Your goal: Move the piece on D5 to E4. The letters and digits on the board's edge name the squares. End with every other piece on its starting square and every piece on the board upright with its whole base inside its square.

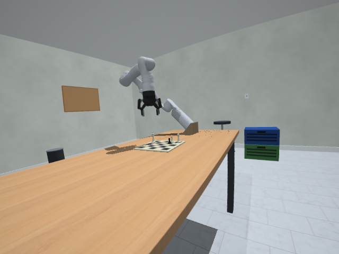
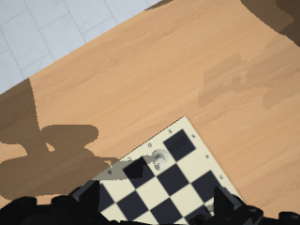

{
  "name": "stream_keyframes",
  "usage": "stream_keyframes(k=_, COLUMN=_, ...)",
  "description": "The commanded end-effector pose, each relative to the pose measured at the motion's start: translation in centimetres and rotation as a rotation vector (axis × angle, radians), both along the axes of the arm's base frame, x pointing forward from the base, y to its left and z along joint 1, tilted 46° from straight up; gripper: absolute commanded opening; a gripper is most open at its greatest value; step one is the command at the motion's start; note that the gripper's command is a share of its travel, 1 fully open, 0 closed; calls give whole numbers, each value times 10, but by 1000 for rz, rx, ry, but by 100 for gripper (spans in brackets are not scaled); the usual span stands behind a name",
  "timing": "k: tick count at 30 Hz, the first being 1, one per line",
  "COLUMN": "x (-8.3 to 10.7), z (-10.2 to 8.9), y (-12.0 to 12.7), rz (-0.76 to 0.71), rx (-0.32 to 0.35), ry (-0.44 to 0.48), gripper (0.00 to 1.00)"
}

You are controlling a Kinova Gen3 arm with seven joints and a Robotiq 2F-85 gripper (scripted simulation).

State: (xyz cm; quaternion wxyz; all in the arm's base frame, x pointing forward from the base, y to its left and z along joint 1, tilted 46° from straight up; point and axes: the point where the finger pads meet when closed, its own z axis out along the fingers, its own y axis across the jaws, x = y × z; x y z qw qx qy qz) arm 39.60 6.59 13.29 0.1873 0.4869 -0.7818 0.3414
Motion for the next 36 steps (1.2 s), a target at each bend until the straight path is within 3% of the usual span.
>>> stream_keyframes(k=1, x=0, z=0, y=1, rz=0, rx=1, ry=-2, gripper=100)
stream_keyframes(k=18, x=0, z=-1, y=0, rz=-45, rx=2, ry=-47, gripper=100)
stream_keyframes(k=36, x=-2, z=-4, y=-1, rz=-209, rx=6, ry=-213, gripper=100)
